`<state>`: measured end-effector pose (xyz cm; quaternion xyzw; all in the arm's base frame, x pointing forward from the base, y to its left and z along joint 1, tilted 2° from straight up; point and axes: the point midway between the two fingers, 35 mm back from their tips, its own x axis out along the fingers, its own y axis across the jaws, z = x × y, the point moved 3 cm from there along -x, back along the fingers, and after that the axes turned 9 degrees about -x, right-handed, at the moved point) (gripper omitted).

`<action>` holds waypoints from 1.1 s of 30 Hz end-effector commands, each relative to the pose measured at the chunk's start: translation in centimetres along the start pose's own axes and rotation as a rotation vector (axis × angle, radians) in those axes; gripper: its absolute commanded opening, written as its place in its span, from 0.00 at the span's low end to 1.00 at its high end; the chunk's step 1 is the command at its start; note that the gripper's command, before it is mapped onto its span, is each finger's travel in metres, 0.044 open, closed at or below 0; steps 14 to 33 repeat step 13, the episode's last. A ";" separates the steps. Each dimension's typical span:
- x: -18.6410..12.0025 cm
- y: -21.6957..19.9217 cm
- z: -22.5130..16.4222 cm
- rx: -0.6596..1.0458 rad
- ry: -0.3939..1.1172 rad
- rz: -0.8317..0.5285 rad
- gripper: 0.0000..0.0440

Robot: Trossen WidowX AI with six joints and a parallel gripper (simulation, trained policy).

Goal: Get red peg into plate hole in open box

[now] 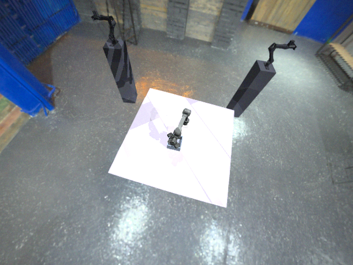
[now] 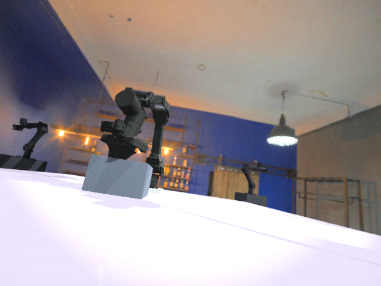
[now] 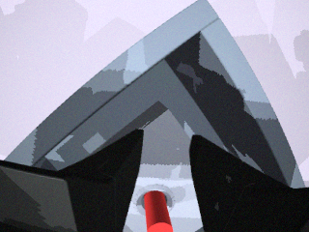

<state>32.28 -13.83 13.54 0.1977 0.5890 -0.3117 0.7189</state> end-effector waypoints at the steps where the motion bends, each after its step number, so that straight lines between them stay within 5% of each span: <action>1: 0.3 -0.3 0.6 -0.008 0.015 -0.003 0.29; 33: 0.9 -1.7 1.7 -0.001 0.046 -0.015 0.29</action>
